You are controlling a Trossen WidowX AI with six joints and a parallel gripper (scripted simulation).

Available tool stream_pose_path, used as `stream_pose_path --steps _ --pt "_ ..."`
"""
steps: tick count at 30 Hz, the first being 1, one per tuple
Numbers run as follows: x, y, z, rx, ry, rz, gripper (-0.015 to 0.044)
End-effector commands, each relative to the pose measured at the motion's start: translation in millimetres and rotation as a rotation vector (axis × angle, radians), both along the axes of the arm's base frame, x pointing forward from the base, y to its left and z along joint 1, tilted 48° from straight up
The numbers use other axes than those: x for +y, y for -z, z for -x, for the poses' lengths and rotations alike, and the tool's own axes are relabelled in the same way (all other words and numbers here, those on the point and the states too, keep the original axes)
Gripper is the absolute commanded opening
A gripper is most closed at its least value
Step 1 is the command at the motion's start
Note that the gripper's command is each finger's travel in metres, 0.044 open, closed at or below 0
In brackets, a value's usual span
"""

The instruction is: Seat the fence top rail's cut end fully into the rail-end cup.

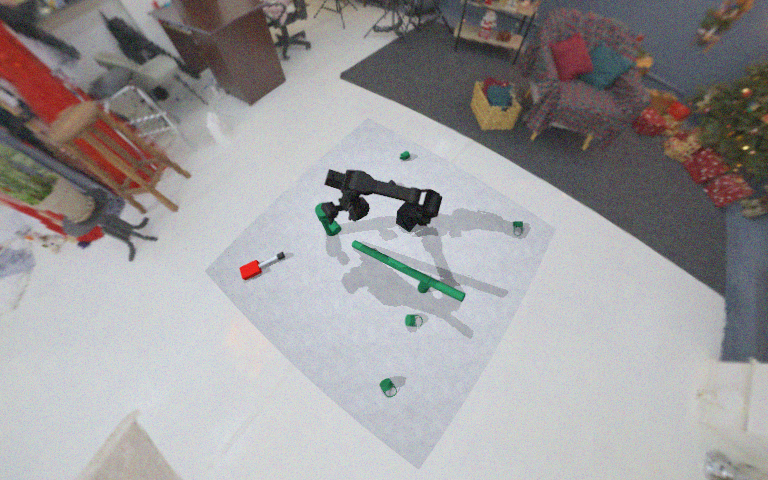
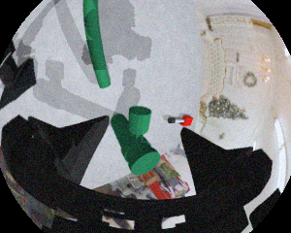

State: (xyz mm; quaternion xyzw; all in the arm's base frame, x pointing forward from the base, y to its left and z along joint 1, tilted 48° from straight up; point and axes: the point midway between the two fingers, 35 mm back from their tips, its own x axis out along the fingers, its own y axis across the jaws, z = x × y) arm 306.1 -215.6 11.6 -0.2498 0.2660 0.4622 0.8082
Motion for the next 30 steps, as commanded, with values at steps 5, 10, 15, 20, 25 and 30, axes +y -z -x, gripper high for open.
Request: stream_pose_path --steps 5,10,15,20,25,30 --pt "-5 11 0 -0.045 -0.058 0.042 0.044" --pt "4 20 1 -0.045 -0.058 0.042 0.044" --pt "14 28 2 -0.046 -0.058 0.042 0.044" --pt "15 30 0 -0.046 -0.058 0.042 0.044" --pt "19 36 -3 -0.045 -0.058 0.043 0.044" --pt "24 41 -7 -0.045 -0.058 0.043 0.044"
